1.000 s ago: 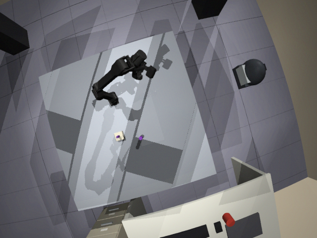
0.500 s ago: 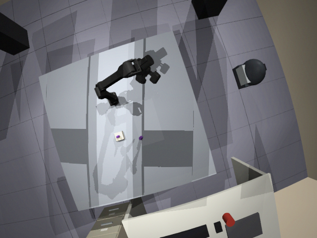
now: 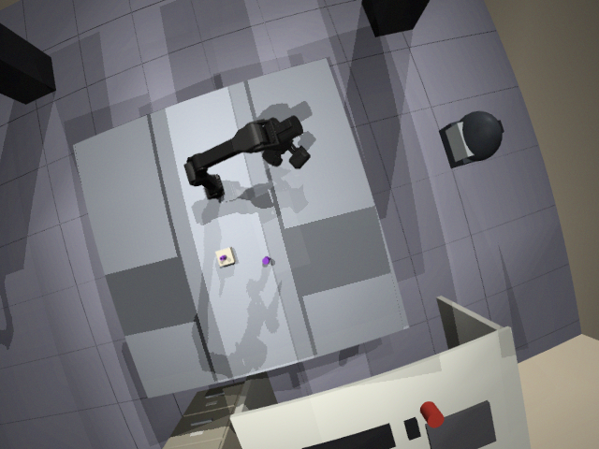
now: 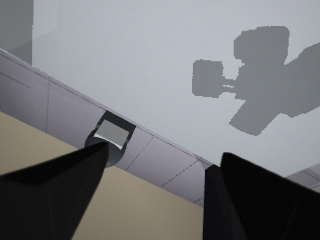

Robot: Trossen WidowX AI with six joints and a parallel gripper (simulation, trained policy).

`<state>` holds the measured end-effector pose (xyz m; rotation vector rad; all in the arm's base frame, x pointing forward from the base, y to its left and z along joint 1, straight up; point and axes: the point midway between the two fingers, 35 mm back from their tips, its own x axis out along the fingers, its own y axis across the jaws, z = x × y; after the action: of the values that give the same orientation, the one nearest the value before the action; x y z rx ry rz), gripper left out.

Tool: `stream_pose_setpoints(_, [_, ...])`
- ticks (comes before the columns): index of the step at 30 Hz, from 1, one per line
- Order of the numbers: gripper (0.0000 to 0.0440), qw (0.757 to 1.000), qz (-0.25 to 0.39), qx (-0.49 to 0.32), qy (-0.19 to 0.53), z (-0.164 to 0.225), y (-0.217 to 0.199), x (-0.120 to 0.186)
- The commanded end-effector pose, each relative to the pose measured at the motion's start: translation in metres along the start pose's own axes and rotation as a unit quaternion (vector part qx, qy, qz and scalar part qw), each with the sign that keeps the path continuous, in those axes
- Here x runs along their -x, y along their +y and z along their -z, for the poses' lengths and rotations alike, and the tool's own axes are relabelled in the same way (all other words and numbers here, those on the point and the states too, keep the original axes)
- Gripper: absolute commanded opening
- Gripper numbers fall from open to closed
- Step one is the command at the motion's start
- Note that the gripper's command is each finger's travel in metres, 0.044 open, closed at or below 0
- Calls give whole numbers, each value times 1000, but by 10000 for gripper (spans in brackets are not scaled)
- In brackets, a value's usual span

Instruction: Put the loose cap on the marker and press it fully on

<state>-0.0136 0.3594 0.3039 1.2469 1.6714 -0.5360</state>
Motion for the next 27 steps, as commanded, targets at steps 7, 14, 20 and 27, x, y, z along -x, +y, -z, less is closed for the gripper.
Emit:
stream_pose_setpoints(7, [335, 999, 3, -38, -21, -10, 21, -13])
stream_pose_setpoints(14, [336, 997, 3, -63, -37, -19, 37, -22])
stream_pose_setpoints(20, [336, 995, 4, -86, -49, -27, 50, -29])
stream_pose_setpoints(27, [337, 992, 4, -112, -63, -38, 66, -37])
